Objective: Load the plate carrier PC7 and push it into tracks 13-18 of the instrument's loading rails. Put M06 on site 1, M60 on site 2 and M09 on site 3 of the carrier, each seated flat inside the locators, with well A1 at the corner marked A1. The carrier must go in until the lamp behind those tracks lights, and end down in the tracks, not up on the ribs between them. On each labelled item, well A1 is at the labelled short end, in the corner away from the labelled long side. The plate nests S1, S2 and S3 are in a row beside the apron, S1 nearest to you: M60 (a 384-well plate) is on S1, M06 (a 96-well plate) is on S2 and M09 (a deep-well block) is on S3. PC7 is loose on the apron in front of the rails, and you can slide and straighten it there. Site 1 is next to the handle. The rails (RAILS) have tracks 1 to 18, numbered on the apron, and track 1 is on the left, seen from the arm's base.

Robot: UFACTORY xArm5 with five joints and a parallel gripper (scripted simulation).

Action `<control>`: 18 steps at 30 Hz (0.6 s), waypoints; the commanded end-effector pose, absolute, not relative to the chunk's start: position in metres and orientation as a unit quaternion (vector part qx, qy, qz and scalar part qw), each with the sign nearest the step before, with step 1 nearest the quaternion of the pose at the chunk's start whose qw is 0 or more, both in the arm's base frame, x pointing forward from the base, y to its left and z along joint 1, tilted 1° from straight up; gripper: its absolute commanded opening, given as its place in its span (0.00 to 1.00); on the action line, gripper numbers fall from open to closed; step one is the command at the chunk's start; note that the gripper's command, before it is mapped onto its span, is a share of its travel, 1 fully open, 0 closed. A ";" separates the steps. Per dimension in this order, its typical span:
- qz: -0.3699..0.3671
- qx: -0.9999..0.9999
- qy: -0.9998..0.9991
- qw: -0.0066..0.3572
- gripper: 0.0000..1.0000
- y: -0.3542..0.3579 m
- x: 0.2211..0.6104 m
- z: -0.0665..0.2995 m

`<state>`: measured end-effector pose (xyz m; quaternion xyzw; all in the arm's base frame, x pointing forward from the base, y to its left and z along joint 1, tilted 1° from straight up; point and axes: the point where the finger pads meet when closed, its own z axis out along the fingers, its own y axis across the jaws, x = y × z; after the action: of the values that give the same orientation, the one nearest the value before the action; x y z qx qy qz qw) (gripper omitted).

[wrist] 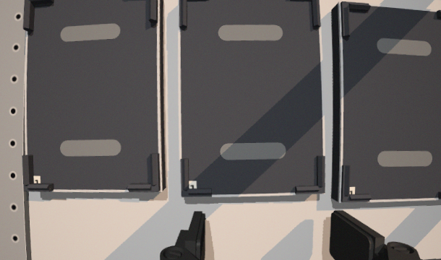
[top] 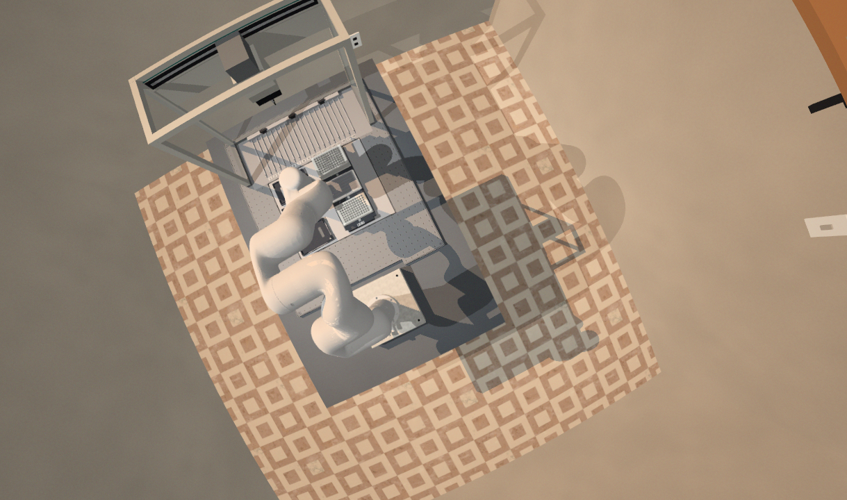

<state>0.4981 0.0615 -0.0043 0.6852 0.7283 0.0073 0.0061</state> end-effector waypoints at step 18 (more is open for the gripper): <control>0.009 0.685 0.728 0.007 1.00 0.062 0.500 -0.012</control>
<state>0.4982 0.0615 -0.0130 0.6852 0.7283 0.0072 0.0060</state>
